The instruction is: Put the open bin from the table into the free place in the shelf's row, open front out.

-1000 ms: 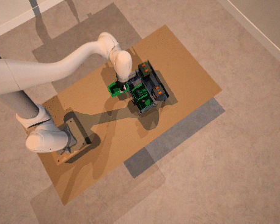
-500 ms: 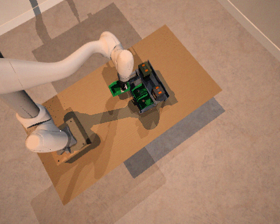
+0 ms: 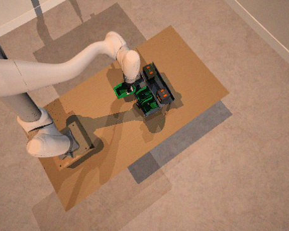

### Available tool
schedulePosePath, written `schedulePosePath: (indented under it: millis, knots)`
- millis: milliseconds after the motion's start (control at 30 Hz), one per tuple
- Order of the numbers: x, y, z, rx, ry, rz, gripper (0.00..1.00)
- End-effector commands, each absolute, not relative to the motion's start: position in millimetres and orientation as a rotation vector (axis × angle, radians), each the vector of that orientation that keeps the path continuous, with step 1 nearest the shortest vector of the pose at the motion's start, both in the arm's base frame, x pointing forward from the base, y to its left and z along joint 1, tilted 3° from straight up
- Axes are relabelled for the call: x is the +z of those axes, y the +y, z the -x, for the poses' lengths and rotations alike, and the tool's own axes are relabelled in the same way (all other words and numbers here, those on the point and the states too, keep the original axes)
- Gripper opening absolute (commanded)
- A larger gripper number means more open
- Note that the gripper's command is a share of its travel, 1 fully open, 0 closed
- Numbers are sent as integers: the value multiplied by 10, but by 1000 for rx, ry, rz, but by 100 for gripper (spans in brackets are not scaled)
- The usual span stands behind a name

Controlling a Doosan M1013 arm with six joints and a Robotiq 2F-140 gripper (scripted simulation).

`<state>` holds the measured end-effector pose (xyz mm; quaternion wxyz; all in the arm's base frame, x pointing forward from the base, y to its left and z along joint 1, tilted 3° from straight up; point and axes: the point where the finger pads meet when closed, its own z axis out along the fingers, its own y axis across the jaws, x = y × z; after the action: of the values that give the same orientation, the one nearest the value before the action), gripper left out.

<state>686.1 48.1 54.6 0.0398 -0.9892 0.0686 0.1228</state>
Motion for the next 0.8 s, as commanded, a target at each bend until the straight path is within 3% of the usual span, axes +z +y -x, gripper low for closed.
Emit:
schedulePosePath:
  millis: [0, 767]
  knots:
    - [548, 477, -6890, 376, 210, 3031, 0]
    - [547, 440, -7145, 376, 210, 3031, 0]
